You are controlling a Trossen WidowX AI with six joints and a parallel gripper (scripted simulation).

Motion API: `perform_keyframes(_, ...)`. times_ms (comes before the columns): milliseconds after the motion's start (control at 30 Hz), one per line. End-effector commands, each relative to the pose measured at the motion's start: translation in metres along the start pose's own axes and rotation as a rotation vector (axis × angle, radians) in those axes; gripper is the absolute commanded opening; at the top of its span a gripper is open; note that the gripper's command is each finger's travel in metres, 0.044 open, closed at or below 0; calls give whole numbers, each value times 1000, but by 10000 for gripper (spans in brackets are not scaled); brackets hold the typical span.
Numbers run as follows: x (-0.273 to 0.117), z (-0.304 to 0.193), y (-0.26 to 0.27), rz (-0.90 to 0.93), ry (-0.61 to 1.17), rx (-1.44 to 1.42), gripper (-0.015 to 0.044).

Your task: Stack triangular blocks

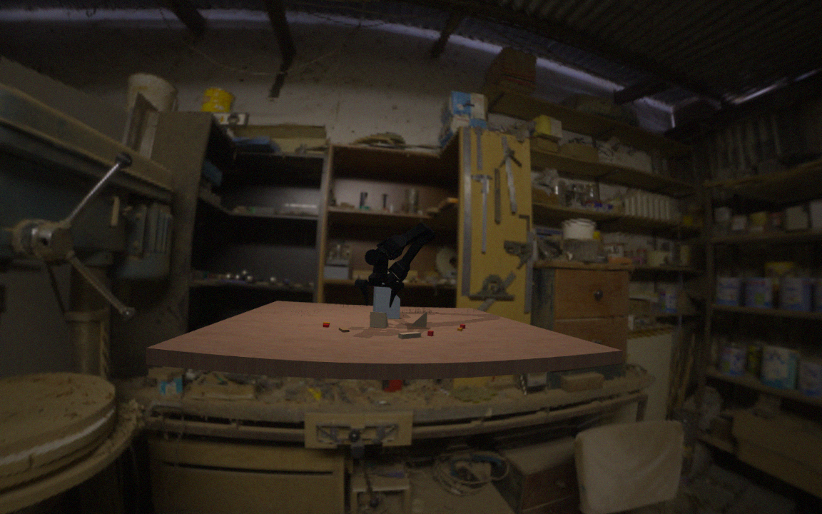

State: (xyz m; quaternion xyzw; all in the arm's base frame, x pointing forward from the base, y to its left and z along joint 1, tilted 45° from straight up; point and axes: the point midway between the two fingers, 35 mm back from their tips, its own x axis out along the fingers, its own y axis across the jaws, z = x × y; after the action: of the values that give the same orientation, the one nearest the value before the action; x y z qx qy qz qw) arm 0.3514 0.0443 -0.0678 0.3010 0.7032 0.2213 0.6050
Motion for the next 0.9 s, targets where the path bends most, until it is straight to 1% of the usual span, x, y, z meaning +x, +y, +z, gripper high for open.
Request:
perform_keyframes(0, 11, -4, -1, 7, 17, 14, 440)
perform_keyframes(867, 54, -3, 2, 9, 18, 13, 440)
